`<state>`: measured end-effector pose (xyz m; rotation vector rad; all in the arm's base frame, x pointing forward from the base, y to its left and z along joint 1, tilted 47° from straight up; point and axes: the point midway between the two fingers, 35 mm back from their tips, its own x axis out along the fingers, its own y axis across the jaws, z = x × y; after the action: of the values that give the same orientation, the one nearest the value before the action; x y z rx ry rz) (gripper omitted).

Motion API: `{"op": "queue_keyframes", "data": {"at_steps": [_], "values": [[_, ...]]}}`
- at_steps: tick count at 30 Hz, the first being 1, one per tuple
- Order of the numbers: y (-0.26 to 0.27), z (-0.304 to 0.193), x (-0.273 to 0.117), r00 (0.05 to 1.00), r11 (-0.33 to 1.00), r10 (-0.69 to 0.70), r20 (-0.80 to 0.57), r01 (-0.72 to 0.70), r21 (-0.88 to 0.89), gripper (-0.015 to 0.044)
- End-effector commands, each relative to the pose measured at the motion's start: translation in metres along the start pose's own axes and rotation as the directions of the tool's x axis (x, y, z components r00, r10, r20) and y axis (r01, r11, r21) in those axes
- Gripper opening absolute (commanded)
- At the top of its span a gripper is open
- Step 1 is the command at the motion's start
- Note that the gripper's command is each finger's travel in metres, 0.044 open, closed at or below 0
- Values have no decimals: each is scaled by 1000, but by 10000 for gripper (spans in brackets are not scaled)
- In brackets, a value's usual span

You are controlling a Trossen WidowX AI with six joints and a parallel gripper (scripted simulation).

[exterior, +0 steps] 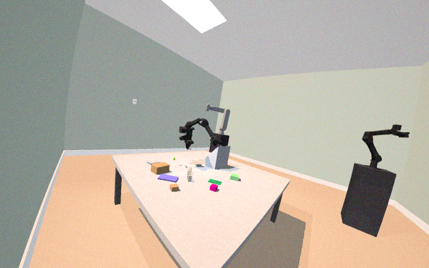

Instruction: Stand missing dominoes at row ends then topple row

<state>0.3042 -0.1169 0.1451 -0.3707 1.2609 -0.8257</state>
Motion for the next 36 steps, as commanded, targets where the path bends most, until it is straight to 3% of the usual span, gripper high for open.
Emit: {"op": "queue_keyframes", "data": {"at_steps": [1,4,6,21,36], "values": [[-26,-26,-1,1000,952,-3,-2,3,-307,107],[-41,-46,-1,1000,857,-5,-2,4,-516,107],[-44,-51,-1,1000,828,-6,-1,4,-561,107],[-42,-53,4,1000,831,19,-13,-23,-555,107],[-20,-70,39,944,802,328,-45,-303,-515,107]]}}
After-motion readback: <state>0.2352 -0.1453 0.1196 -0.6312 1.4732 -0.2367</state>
